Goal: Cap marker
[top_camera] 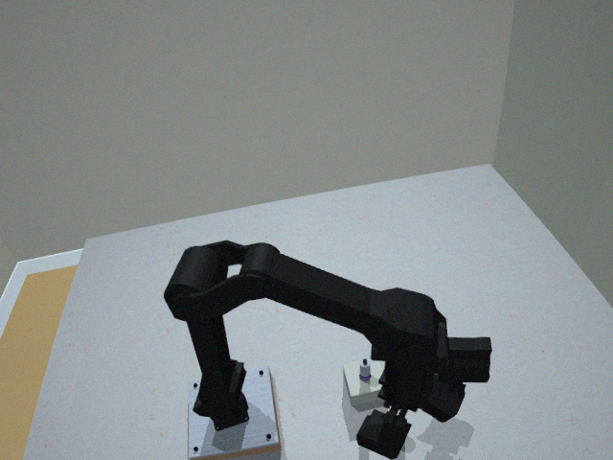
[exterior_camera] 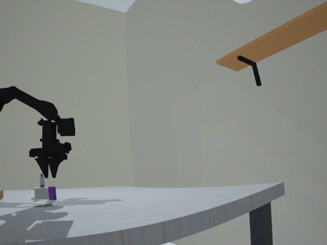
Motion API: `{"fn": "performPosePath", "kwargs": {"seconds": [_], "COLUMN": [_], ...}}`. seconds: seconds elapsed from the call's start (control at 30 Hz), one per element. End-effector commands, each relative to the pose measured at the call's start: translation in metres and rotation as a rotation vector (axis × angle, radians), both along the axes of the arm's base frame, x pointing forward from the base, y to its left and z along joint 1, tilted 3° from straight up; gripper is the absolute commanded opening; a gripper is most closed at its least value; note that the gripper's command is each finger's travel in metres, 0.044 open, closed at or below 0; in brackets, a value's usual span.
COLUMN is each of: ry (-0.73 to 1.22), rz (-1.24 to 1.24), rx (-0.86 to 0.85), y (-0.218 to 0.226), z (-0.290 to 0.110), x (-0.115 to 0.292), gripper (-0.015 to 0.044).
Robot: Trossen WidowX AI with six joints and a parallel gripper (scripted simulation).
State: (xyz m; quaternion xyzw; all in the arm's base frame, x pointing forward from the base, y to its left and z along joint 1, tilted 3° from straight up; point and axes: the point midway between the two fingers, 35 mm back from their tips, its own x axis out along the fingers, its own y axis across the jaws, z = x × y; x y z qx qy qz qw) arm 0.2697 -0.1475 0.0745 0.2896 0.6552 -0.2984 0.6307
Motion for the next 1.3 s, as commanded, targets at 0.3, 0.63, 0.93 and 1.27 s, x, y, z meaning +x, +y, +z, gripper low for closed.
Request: {"fn": "performPosePath", "kwargs": {"seconds": [0.3, 0.63, 0.93, 1.27], "ry": [-0.004, -0.003, -0.004, -0.004], "rz": [0.003, 0.002, 0.003, 0.004], "rx": [0.003, 0.003, 0.003, 0.002], "y": [-0.001, -0.001, -0.001, -0.001], "z": [-0.024, -0.04, -0.055, -0.07], "x": [0.001, 0.001, 0.001, 0.0], "gripper": [0.0244, 0.0244, 0.0244, 0.0244]}}
